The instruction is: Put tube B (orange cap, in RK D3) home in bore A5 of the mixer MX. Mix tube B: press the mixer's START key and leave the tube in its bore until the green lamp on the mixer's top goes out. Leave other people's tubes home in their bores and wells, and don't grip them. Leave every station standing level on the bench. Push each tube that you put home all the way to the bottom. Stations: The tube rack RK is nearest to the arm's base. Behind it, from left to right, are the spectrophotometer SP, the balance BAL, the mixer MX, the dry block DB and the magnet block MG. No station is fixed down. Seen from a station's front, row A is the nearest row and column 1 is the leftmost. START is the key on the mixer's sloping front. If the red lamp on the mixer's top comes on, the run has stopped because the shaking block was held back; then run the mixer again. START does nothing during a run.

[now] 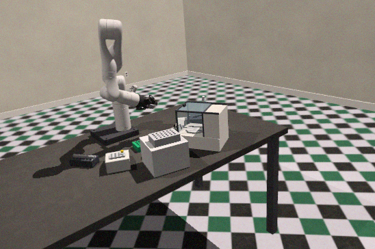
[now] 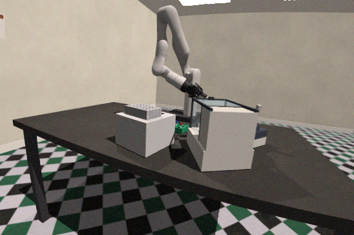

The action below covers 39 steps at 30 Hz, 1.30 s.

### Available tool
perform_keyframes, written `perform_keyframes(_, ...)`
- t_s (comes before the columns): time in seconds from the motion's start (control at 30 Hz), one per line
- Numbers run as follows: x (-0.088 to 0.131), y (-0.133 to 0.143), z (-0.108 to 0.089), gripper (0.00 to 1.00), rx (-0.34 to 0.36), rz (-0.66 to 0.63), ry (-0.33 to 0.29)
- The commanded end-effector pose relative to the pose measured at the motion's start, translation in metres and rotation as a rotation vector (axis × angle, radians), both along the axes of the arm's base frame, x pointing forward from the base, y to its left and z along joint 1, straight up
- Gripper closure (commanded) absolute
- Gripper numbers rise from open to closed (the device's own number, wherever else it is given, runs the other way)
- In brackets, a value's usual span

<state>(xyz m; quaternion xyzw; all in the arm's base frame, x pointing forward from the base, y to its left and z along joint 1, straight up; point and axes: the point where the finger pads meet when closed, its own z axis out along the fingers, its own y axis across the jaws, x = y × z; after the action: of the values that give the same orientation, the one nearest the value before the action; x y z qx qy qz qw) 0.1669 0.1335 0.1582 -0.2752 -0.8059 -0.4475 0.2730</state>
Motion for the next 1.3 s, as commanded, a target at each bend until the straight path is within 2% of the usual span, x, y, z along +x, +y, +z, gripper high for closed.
perform_keyframes(0.0, 0.002, -0.002, 0.002, 0.58, -0.016, 0.011, -0.009)
perform_keyframes(1.27, 0.031, -0.034, 0.036, 0.58, -0.264, 0.178, -0.171)
